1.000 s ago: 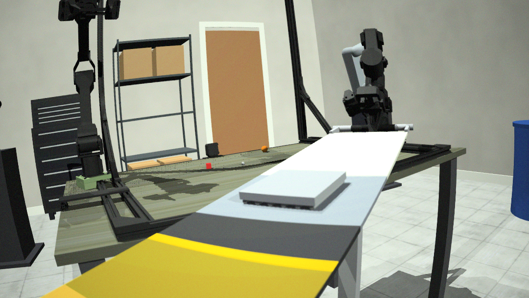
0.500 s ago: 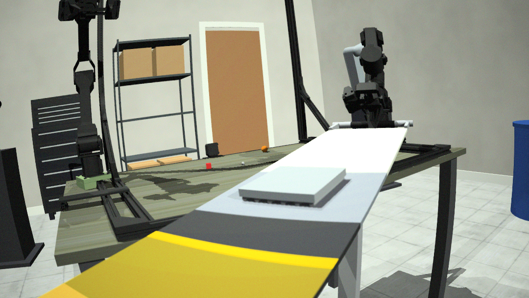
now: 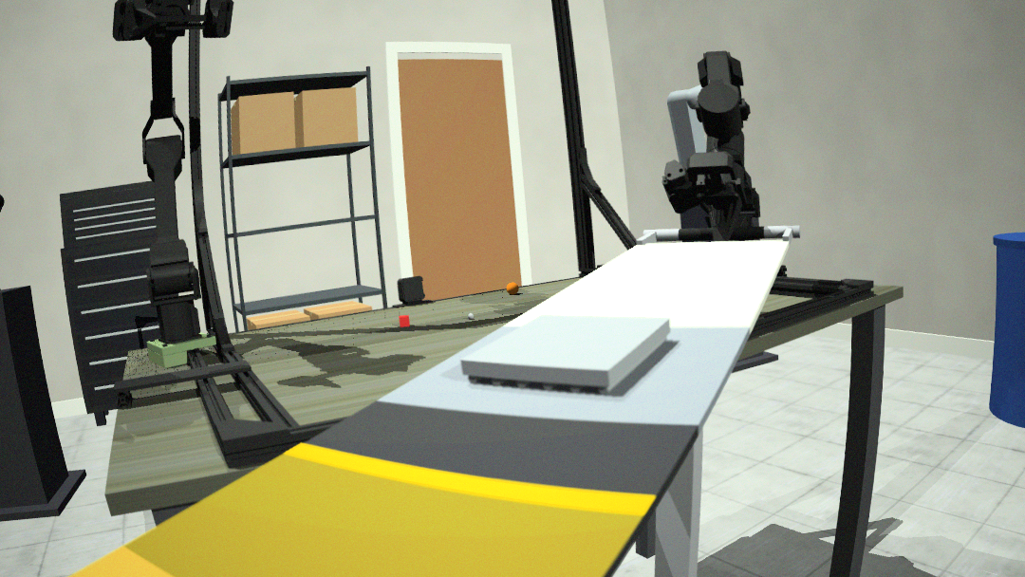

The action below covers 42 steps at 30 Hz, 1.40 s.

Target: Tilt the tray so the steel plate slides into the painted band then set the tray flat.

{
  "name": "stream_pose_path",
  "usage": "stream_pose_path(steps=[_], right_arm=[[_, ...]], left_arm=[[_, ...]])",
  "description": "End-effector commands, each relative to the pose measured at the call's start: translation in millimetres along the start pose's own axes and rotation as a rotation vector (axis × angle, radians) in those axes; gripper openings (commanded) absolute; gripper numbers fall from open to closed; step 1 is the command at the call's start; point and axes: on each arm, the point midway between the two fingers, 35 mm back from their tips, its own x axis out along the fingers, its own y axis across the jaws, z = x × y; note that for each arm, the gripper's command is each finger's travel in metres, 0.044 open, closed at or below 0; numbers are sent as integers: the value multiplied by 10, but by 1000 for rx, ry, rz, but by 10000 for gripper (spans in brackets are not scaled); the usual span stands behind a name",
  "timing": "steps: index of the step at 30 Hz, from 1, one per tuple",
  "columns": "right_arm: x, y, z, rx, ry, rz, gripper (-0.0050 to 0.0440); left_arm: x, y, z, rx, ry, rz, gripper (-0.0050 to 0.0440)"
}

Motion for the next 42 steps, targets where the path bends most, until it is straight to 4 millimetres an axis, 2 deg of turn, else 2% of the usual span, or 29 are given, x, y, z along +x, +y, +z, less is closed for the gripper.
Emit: stream_pose_path(steps=[1, 42], right_arm=[[-1, 2, -1, -3, 1, 2, 440], [-1, 2, -1, -3, 1, 2, 440]], left_arm=[[-166, 158, -2, 0, 2, 41, 0], [-375, 360, -1, 0, 2, 73, 0]])
